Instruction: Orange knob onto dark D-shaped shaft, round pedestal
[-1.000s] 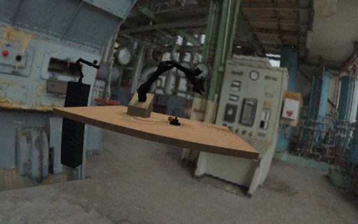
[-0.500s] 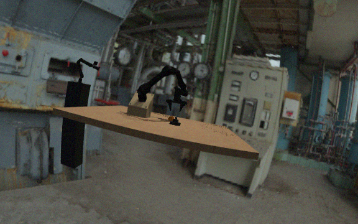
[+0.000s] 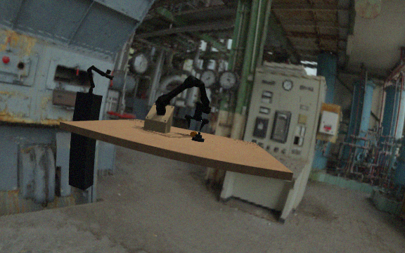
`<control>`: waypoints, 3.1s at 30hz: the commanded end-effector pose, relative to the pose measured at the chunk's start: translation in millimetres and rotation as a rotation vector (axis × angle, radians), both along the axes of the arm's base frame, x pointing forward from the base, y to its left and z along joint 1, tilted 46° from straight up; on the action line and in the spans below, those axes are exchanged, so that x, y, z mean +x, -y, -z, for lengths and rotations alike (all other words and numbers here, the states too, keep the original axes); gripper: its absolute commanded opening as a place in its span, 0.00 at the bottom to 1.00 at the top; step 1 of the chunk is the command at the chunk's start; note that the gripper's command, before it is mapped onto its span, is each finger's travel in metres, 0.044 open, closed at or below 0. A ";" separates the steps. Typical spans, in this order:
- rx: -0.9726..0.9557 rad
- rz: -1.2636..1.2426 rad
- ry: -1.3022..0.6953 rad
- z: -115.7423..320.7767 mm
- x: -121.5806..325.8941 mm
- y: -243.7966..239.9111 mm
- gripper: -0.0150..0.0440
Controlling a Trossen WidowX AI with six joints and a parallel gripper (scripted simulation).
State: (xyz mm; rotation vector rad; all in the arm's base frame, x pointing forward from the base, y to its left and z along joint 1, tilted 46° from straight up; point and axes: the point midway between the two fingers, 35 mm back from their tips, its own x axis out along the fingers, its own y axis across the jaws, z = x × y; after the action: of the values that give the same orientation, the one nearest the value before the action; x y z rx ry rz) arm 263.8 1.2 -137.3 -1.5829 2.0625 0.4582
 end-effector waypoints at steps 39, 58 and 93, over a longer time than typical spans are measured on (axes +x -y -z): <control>-0.005 -0.013 0.002 31.0 -5.6 32.1 0.66; 0.043 -0.010 0.016 28.2 -6.0 31.9 0.56; 0.630 -0.029 0.171 -7.6 -11.5 45.5 0.56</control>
State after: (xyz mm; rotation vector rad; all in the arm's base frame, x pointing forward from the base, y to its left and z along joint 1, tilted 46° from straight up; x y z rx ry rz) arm 253.4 -42.8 -132.7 -1.2422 1.5920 0.8255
